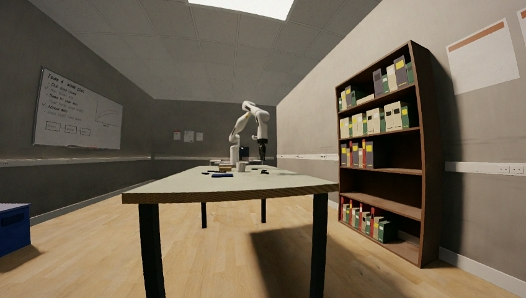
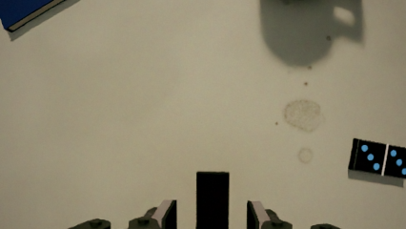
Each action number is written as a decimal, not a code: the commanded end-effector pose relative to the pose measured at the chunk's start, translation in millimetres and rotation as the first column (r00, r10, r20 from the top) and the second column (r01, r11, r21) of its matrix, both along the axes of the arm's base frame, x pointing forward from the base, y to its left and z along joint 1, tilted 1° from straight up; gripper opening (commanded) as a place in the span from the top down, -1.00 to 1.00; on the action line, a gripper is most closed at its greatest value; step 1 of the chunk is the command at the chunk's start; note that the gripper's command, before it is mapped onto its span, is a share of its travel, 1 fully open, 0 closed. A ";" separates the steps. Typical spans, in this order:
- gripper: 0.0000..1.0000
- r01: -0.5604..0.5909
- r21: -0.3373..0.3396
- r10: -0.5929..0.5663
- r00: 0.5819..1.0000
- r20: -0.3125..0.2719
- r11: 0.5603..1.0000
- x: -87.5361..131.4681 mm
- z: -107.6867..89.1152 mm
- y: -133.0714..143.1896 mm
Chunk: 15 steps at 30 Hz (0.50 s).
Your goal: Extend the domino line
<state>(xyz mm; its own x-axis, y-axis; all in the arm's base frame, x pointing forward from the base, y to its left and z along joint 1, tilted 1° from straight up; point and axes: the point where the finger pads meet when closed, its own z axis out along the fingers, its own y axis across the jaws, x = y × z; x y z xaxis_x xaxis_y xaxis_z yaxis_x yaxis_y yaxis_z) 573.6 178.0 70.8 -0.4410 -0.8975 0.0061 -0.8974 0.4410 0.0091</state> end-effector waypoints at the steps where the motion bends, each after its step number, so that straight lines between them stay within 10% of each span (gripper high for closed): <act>1: 0.03 0.000 0.001 0.000 1.000 0.002 1.000 0.6 1.3 0.2; 15: 0.03 0.001 0.001 -0.001 1.000 0.002 1.000 0.6 -4.8 0.2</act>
